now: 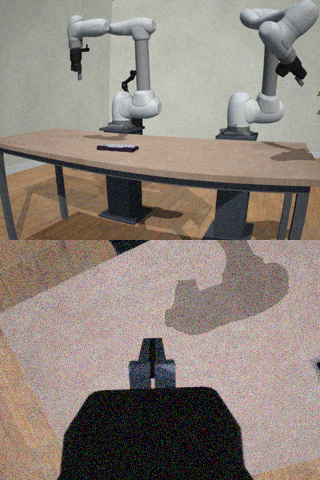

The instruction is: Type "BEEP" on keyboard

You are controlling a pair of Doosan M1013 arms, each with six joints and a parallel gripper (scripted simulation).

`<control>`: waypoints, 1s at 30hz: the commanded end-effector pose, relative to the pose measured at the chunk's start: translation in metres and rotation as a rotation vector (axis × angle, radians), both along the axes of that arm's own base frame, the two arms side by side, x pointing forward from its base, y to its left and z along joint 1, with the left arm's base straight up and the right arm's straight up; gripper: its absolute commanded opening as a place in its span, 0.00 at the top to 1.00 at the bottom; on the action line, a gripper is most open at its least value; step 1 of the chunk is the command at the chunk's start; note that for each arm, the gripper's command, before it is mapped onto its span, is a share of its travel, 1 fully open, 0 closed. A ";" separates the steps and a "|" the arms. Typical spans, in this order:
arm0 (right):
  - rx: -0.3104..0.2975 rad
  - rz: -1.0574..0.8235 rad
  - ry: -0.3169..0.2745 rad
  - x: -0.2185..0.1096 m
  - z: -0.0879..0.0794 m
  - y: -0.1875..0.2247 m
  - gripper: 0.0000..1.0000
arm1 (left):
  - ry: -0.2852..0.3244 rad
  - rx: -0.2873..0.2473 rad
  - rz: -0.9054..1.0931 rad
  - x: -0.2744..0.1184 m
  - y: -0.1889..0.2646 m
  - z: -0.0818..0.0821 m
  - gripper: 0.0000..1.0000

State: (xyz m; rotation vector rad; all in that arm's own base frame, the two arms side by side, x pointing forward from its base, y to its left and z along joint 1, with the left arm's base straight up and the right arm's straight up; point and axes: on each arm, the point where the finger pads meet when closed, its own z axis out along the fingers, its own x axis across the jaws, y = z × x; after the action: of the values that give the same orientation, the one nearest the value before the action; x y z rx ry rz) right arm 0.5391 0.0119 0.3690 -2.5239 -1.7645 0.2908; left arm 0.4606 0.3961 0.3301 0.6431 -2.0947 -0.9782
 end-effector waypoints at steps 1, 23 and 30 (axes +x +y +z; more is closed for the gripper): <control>0.000 0.000 -0.001 0.000 0.001 0.000 0.83 | -0.001 0.001 0.000 0.000 0.000 0.001 0.83; 0.002 -0.011 0.001 -0.002 0.000 -0.007 0.00 | -0.011 -0.165 -0.107 0.051 -0.046 -0.027 1.00; 0.013 -0.088 0.019 -0.019 -0.007 -0.059 0.00 | -0.010 -0.594 -0.420 0.123 -0.146 -0.067 1.00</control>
State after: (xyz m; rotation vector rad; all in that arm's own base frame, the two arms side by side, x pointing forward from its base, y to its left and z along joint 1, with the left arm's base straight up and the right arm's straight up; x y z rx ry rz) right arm 0.5301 -0.0244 0.3659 -2.5629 -1.6841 0.2963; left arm 0.5536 0.2885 0.2800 0.0888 -2.3611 -0.6319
